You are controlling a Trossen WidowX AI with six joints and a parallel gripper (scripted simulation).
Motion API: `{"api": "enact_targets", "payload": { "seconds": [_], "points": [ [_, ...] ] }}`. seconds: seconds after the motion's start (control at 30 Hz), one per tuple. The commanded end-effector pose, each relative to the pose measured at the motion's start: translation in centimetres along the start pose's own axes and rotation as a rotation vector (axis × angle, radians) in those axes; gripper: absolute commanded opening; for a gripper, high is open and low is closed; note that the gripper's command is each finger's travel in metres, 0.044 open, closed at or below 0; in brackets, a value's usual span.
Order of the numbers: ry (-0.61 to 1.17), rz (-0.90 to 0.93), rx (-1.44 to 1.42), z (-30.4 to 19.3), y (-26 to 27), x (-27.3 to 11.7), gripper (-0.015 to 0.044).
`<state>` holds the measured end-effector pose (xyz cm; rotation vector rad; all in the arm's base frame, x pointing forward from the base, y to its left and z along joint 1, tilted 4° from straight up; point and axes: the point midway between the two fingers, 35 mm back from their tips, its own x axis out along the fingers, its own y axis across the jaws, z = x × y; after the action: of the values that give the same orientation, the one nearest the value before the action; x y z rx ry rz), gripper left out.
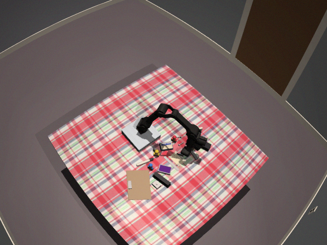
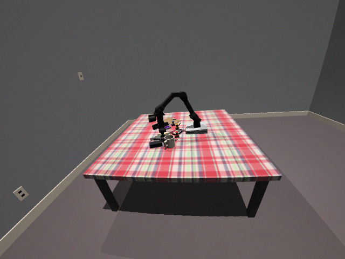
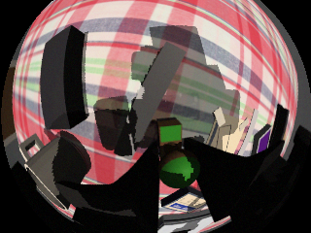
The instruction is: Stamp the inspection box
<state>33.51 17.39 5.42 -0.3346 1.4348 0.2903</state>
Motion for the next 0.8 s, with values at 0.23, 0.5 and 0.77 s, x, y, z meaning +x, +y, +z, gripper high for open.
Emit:
{"api": "enact_targets", "payload": {
  "seconds": [0.23,0.5,0.77],
  "points": [
    [0.002,0.0,0.001,-0.1,0.0,0.9,0.0052],
    [0.002,0.0,0.001,-0.1,0.0,0.9,0.0254],
    [0.003,-0.003,0.0,0.5,-0.1,-6.6,0.0254]
  ]
}}
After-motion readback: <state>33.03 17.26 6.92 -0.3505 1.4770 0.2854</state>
